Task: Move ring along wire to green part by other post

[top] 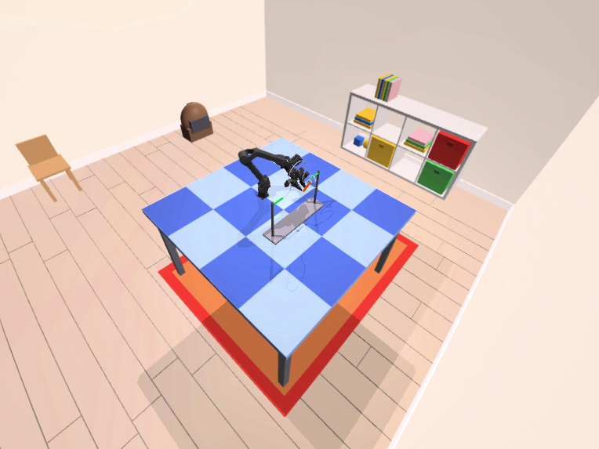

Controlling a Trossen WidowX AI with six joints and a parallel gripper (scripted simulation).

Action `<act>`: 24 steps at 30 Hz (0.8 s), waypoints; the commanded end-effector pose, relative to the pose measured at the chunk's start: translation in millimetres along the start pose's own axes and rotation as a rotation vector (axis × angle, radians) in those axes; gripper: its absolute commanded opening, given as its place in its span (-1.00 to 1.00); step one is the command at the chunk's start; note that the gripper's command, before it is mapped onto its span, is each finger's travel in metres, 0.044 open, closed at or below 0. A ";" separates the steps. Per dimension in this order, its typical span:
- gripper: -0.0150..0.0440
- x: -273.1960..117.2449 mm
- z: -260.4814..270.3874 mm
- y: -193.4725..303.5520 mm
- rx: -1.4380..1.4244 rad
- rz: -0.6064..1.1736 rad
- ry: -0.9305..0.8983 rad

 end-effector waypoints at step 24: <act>0.32 -27.4 -0.5 1.2 0.002 0.005 0.001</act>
Point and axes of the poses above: the point midway between the two fingers, 35 mm back from their tips, its own x axis out along the fingers, its own z axis across the jaws, y = z × x, the point moved 1 cm from there along -x, back along the fingers, and after that the axes turned 11 degrees about x, right-handed, at the moved point
